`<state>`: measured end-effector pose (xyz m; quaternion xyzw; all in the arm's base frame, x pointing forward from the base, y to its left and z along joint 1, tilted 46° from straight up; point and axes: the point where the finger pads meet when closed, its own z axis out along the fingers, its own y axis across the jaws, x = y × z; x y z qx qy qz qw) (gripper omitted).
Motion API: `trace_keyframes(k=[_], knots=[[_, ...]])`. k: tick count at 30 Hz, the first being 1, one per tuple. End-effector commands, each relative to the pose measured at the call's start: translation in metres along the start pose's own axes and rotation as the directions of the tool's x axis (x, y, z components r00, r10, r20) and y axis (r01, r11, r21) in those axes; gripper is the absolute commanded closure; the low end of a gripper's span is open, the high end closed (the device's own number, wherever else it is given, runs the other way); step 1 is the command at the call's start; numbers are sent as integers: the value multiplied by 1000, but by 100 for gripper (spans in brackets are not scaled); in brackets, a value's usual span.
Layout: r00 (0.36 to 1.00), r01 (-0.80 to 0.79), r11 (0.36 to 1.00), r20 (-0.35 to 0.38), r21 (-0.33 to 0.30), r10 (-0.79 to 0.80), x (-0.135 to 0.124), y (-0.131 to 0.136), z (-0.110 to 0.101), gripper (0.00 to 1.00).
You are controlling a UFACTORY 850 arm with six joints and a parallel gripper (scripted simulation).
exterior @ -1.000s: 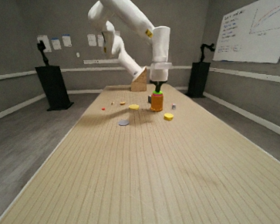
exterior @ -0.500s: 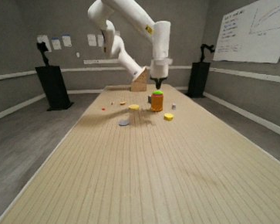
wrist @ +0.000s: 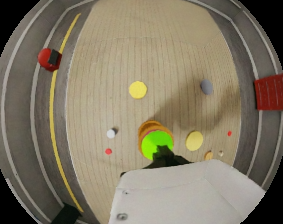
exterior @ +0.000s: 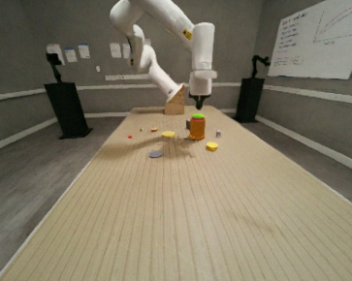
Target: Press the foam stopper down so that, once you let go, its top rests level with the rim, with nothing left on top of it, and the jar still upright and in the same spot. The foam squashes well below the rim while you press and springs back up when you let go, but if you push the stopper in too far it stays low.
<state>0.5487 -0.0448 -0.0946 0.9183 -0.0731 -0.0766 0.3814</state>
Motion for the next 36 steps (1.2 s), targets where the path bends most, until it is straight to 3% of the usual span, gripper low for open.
trace_keyframes(k=[1, 22, 31, 36], knots=[[1000, -1, 1000, -2, 1, 1, 1, 0, -1, 100], [1000, -1, 1000, -2, 1, 1, 1, 0, 5, 100], [1000, -1, 1000, -2, 1, 1, 1, 0, 28, 100], [1000, -1, 1000, -2, 1, 1, 1, 0, 31, 100]])
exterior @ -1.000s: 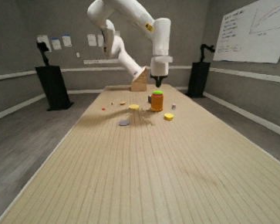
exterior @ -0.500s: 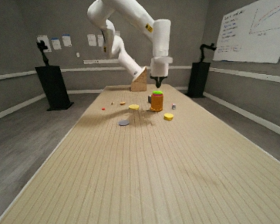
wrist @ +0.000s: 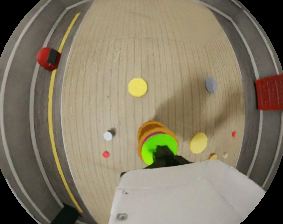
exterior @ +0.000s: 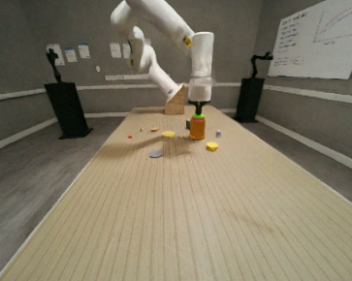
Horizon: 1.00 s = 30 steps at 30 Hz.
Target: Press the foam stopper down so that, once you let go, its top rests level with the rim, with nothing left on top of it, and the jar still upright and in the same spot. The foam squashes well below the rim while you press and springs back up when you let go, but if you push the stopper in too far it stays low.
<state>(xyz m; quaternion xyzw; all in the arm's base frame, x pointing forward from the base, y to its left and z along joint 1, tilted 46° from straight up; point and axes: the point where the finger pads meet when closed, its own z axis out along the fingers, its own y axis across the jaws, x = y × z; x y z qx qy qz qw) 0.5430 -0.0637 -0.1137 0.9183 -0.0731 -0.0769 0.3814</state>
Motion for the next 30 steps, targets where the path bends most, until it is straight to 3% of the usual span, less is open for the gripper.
trace_keyframes(k=[1, 30], knots=[[1000, -1, 1000, -2, 1, 1, 1, 0, 3, 100], [1000, -1, 1000, -2, 1, 1, 1, 0, 8, 100]])
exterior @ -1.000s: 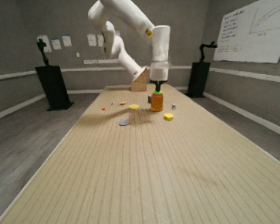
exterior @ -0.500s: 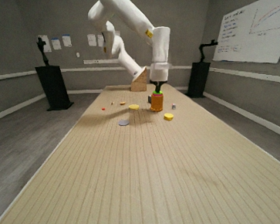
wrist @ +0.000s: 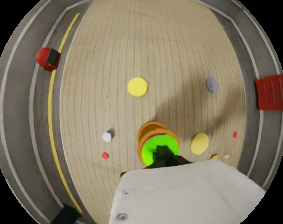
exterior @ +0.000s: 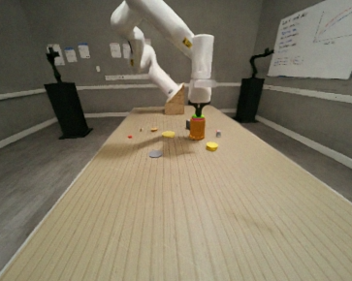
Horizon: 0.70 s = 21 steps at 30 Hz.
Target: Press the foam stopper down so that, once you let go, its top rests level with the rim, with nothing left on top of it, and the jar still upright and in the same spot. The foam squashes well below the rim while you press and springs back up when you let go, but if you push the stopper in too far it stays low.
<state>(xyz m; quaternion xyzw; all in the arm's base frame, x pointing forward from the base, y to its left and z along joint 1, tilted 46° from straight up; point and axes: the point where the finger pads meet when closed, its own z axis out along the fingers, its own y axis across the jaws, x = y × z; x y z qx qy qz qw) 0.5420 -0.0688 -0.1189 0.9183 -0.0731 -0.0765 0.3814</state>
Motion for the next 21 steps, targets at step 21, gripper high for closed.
trace_keyframes(k=[21], knots=[[1000, -1, 1000, -2, 1, 1, 1, 0, 12, 100]])
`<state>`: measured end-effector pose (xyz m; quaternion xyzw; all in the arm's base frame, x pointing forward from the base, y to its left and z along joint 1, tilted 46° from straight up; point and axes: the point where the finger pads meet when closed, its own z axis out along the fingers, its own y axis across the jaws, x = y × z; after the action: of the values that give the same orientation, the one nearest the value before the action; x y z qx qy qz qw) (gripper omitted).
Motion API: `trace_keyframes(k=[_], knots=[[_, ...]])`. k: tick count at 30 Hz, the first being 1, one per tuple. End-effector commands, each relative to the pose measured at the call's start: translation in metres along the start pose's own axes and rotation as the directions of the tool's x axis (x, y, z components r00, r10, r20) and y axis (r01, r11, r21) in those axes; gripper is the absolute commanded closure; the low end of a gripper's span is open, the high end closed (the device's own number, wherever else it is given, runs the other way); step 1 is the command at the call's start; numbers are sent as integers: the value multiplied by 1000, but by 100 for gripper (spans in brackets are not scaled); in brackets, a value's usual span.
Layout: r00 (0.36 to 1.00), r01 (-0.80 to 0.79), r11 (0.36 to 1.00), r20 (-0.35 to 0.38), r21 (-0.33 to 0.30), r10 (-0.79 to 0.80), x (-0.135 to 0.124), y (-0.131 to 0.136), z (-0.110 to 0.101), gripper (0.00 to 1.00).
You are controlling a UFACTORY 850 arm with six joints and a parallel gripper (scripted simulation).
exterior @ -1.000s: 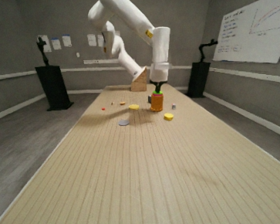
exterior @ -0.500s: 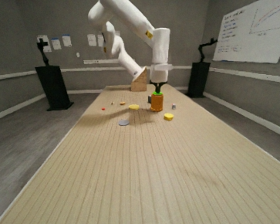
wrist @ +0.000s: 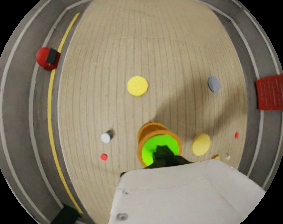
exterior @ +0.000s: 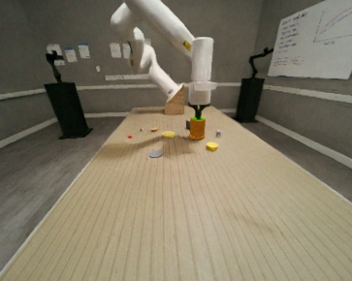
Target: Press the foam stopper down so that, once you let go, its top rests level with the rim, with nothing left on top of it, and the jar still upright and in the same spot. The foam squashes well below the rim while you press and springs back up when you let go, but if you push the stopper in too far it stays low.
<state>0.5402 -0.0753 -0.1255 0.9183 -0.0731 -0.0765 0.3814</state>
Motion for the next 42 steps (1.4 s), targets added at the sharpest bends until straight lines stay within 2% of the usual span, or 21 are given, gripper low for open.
trace_keyframes(k=[1, 42], knots=[[1000, -1, 1000, -2, 1, 1, 1, 0, 3, 100], [1000, -1, 1000, -2, 1, 1, 1, 0, 16, 100]])
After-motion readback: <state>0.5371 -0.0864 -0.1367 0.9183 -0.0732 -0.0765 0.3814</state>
